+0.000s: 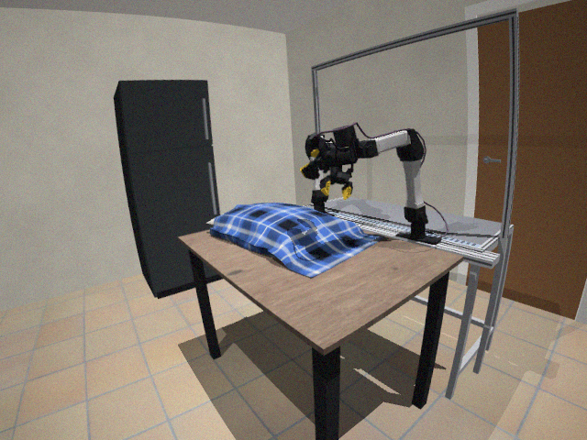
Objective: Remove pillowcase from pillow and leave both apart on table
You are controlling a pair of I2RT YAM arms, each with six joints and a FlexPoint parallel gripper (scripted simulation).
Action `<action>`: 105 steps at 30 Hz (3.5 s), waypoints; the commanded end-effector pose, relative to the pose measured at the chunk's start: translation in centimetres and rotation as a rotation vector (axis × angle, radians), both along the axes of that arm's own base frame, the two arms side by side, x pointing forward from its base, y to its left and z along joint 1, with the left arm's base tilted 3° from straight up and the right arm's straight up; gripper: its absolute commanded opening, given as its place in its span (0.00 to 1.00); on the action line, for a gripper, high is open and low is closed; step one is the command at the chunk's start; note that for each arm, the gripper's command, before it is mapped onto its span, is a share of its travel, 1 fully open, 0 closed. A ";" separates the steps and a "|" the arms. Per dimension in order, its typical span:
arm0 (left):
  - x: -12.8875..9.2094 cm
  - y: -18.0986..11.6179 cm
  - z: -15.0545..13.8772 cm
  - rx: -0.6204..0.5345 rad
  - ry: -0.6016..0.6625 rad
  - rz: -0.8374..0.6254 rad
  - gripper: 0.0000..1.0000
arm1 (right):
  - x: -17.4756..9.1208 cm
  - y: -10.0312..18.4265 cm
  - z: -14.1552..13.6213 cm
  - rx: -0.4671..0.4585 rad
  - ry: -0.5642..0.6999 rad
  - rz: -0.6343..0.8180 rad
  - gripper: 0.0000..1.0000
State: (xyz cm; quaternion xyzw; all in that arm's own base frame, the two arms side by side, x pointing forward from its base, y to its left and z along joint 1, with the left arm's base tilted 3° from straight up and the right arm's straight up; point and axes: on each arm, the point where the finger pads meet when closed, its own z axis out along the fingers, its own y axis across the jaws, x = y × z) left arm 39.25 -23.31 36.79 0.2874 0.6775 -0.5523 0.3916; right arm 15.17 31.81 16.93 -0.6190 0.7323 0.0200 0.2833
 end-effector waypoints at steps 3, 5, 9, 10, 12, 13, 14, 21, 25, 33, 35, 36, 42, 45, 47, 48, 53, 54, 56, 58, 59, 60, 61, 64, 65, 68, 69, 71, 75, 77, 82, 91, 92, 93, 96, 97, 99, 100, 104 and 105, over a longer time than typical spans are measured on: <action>-0.2 0.1 0.8 -0.005 -0.023 0.000 1.00 | -0.5 0.0 0.7 -0.034 0.009 0.006 1.00; -0.2 0.1 0.8 -0.005 -0.023 0.000 1.00 | -0.2 -0.1 0.8 -0.039 0.010 -0.003 1.00; -0.2 0.1 0.8 -0.005 -0.023 0.000 1.00 | -0.1 -0.3 2.3 -0.027 0.005 -0.008 1.00; -0.2 0.1 0.8 -0.005 -0.023 0.000 1.00 | -0.1 -0.2 2.2 -0.039 0.009 -0.007 1.00; -0.2 0.1 0.8 -0.005 -0.023 0.000 1.00 | -0.1 -0.2 3.0 -0.036 0.008 -0.008 1.00; -0.2 0.1 0.8 -0.005 -0.023 0.000 1.00 | -0.1 -0.2 3.0 -0.034 0.008 -0.008 1.00; -0.2 0.1 0.8 -0.005 -0.023 0.000 1.00 | -0.2 -0.2 3.2 -0.037 0.012 -0.005 1.00; -0.2 0.1 0.8 -0.005 -0.023 0.000 1.00 | -0.3 -0.1 4.5 -0.036 0.012 -0.001 1.00; -0.2 0.1 0.8 -0.005 -0.023 0.000 1.00 | -0.5 0.0 6.0 -0.033 0.010 0.004 1.00; -0.2 0.1 0.8 -0.005 -0.023 0.000 1.00 | -0.3 -0.2 7.7 -0.041 0.011 -0.003 1.00; -0.2 0.1 0.8 -0.005 -0.023 0.000 1.00 | -0.3 -0.2 7.7 -0.041 0.011 -0.003 1.00; -0.2 0.1 0.8 -0.005 -0.023 0.000 1.00 | -0.4 -0.4 7.2 -0.055 0.020 -0.001 1.00; -0.4 0.9 1.6 -0.005 -0.061 0.031 1.00 | 0.1 -1.8 8.2 -0.020 0.002 -0.030 1.00; -0.1 1.3 1.0 0.009 -0.045 0.066 1.00 | 0.6 -1.2 8.9 0.044 0.006 -0.043 1.00; 0.0 1.6 0.9 0.018 -0.050 0.095 1.00 | 1.2 -1.5 9.3 0.070 0.004 -0.067 1.00; 0.1 1.9 0.9 0.023 -0.055 0.115 1.00 | 1.6 -1.7 9.5 0.087 0.002 -0.083 1.00; 0.6 2.6 0.7 0.039 -0.067 0.173 1.00 | 2.9 -2.5 9.9 0.132 -0.002 -0.128 1.00; 0.5 3.1 1.0 0.044 -0.084 0.201 1.00 | 3.4 -2.9 10.4 0.160 -0.008 -0.150 1.00; 0.7 4.0 1.0 0.061 -0.101 0.257 1.00 | 4.5 -3.6 10.9 0.207 -0.015 -0.197 1.00; 0.8 4.7 1.0 0.073 -0.117 0.304 1.00 | 5.5 -4.6 11.4 0.247 -0.025 -0.238 1.00; 0.8 5.2 1.1 0.080 -0.127 0.328 1.00 | 6.0 -5.0 11.7 0.270 -0.032 -0.260 1.00; 0.8 5.6 1.2 0.086 -0.136 0.351 1.00 | 6.5 -5.5 12.0 0.289 -0.038 -0.281 1.00; 0.8 5.9 1.2 0.093 -0.144 0.373 1.00 | 7.1 -5.9 12.2 0.308 -0.045 -0.303 1.00; 0.9 7.1 1.7 0.107 -0.189 0.444 1.00 | 8.5 -7.4 13.2 0.372 -0.071 -0.364 1.00; 0.9 7.5 1.7 0.115 -0.192 0.466 1.00 | 8.9 -7.9 13.4 0.393 -0.078 -0.384 1.00; 0.9 8.3 1.8 0.127 -0.213 0.511 1.00 | 9.9 -8.8 13.9 0.430 -0.097 -0.425 1.00; 0.9 8.3 1.8 0.127 -0.213 0.511 1.00 | 9.9 -8.8 13.9 0.430 -0.097 -0.425 1.00; 0.9 9.0 2.1 0.133 -0.233 0.552 1.00 | 10.8 -9.9 14.6 0.472 -0.121 -0.464 1.00; 0.8 10.7 2.2 0.166 -0.260 0.642 1.00 | 12.6 -12.0 15.7 0.547 -0.168 -0.541 1.00; 0.7 11.6 2.6 0.177 -0.288 0.691 1.00 | 13.4 -13.2 16.5 0.589 -0.199 -0.579 1.00; 0.5 13.7 2.7 0.216 -0.326 0.804 1.00 | 15.5 -15.9 17.7 0.674 -0.268 -0.666 1.00; 0.1 16.7 3.1 0.267 -0.373 0.957 1.00 | 17.8 -20.1 20.0 0.790 -0.389 -0.772 1.00; 0.0 17.1 3.2 0.275 -0.379 0.979 1.00 | 18.1 -20.7 20.2 0.804 -0.406 -0.786 1.00; -0.1 17.6 3.3 0.283 -0.388 1.002 1.00 | 18.4 -21.3 20.5 0.817 -0.424 -0.801 1.00; -0.4 18.9 3.4 0.309 -0.408 1.072 1.00 | 19.3 -23.1 21.5 0.864 -0.485 -0.835 1.00; -0.5 19.4 3.4 0.317 -0.414 1.094 1.00 | 19.5 -23.8 21.8 0.877 -0.504 -0.847 1.00; -0.7 20.2 3.5 0.336 -0.424 1.139 1.00 | 20.9 -24.8 21.1 0.878 -0.514 -0.882 1.00; -0.8 20.7 3.5 0.345 -0.428 1.162 1.00 | 21.4 -25.4 21.1 0.885 -0.527 -0.895 1.00; -0.6 21.1 3.0 0.364 -0.423 1.190 1.00 | 21.5 -26.8 22.2 0.921 -0.580 -0.907 1.00; -1.1 22.0 3.6 0.367 -0.438 1.227 1.00 | 22.0 -27.4 22.1 0.925 -0.591 -0.922 1.00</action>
